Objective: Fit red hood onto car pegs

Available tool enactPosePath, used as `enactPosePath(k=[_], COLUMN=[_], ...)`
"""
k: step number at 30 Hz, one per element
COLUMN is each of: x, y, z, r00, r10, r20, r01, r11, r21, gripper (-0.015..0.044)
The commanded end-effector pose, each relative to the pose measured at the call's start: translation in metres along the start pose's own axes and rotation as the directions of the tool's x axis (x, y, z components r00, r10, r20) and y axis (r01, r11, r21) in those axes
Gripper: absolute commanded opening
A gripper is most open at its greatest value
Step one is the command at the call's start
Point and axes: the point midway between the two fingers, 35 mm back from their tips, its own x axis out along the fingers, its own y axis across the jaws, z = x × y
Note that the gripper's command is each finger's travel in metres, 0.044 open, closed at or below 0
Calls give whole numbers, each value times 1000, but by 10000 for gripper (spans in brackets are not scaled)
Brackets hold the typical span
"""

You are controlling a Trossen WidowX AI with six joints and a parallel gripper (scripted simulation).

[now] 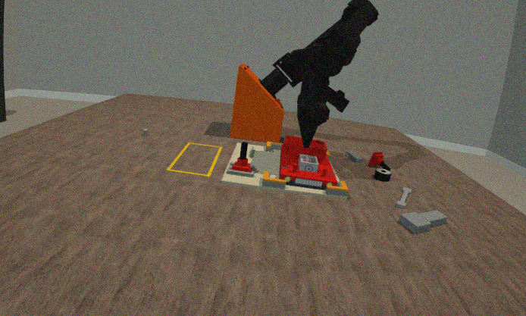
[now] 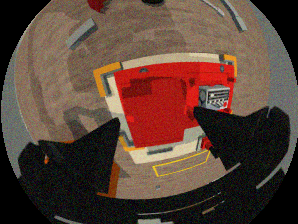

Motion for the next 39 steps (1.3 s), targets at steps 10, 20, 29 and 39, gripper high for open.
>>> enactPosePath(k=[10,20,29,39], x=[7,12,16,15], y=[0,0,0,0], z=[0,0,0,0], r00=[1000,1000,1000,1000], r10=[0,0,0,0], r20=[-2,-1,-1,2], r01=[0,0,0,0], r11=[1000,1000,1000,1000], r21=[5,5,5,0], gripper=[440,440,440,308])
